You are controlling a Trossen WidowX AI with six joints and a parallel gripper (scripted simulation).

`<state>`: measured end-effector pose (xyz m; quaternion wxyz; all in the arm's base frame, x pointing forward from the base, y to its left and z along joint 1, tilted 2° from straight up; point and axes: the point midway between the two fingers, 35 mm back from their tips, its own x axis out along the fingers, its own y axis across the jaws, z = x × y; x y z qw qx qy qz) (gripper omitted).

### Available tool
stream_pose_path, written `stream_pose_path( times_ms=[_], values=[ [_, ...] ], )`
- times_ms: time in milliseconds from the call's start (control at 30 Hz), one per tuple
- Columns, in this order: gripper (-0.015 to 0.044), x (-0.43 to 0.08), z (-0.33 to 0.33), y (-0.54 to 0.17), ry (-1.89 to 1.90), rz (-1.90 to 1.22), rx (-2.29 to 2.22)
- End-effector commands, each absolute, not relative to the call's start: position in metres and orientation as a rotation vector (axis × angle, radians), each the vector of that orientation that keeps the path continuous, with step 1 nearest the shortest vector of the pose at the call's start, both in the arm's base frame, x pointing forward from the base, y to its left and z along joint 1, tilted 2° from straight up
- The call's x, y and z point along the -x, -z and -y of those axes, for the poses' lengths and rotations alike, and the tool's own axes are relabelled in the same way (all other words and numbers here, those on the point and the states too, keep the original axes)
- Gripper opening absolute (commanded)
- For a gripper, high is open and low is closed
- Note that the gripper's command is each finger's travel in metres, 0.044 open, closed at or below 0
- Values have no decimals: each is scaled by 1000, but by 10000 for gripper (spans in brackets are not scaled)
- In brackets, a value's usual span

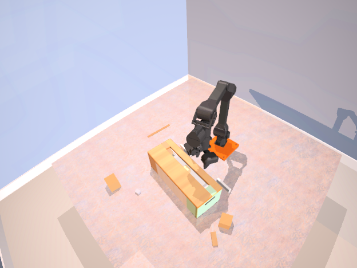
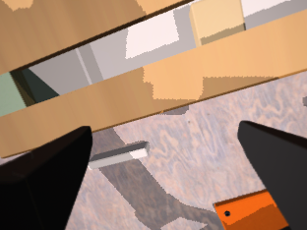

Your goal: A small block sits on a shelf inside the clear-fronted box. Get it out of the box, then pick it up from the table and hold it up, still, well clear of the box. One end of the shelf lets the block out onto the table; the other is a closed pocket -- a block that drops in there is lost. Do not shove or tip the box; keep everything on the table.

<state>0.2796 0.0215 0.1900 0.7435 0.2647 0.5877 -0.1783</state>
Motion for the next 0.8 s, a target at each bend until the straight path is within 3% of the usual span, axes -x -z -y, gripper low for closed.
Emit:
stream_pose_path(
  times_ms=[0, 200, 767],
  values=[
    [400, -262, 42, -190, 890, -1280, -1275],
    [400, -245, 77, -193, 1202, -1194, -1709],
    [400, -246, 77, -191, 1205, -1192, -1714]
  ],
)
